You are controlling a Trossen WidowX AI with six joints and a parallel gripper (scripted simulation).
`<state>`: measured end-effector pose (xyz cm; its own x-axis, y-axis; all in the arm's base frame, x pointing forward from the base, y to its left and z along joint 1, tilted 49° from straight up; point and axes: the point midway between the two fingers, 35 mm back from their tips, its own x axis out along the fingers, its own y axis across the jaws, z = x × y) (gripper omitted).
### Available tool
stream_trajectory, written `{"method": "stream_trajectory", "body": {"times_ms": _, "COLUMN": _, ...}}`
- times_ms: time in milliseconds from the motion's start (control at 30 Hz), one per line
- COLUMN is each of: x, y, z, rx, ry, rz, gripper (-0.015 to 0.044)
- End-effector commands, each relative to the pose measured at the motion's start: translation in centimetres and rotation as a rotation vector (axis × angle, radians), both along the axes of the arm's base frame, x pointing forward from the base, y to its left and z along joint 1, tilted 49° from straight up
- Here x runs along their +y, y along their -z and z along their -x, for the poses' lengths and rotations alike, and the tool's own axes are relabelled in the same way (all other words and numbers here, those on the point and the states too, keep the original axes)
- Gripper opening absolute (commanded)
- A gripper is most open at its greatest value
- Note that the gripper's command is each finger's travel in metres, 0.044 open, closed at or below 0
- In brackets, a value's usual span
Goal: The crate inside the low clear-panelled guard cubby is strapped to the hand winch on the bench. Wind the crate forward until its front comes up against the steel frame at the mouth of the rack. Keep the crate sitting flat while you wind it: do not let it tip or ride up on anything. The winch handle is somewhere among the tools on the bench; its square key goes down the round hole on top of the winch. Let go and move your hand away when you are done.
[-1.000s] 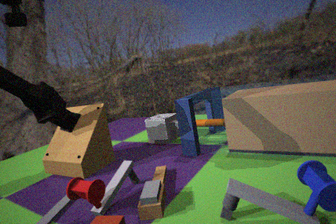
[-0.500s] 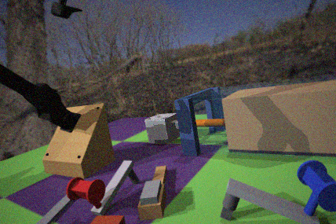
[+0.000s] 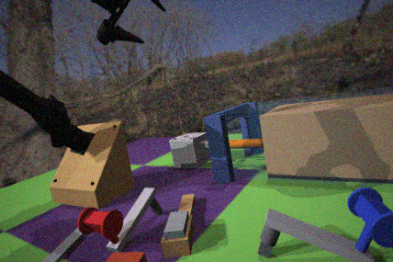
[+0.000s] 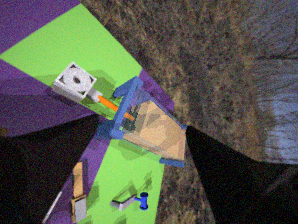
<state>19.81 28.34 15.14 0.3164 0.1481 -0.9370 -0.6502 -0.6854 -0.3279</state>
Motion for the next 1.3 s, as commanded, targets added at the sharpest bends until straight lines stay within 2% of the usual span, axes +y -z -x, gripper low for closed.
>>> {"method": "stream_trajectory", "body": {"times_ms": 0, "x": -5.0, "y": 0.9, "z": -4.0, "rx": -0.050, "ry": 0.146, "rz": 0.135, "gripper": 0.0440}}
{"method": "stream_trajectory", "body": {"times_ms": 267, "x": -17.4, "y": 1.2, "z": -9.5, "rx": -0.111, "ry": 0.447, "rz": 0.442, "gripper": 0.0440}}
{"method": "stream_trajectory", "body": {"times_ms": 533, "x": -29.8, "y": 0.3, "z": -10.1, "rx": -0.085, "ry": 0.685, "rz": 0.768, "gripper": 0.0440}}
{"method": "stream_trajectory", "body": {"times_ms": 833, "x": -30.3, "y": 0.9, "z": -10.4, "rx": -0.079, "ry": 0.701, "rz": 0.793, "gripper": 0.0440}}
{"method": "stream_trajectory", "body": {"times_ms": 967, "x": -33.8, "y": 4.1, "z": -11.2, "rx": -0.080, "ry": 0.701, "rz": 0.793, "gripper": 0.0440}}
{"method": "stream_trajectory", "body": {"times_ms": 1133, "x": -34.7, "y": 4.8, "z": -11.3, "rx": -0.081, "ry": 0.702, "rz": 0.795, "gripper": 0.0440}}
{"method": "stream_trajectory", "body": {"times_ms": 1267, "x": -37.2, "y": 6.9, "z": -12.0, "rx": -0.083, "ry": 0.702, "rz": 0.797, "gripper": 0.0440}}
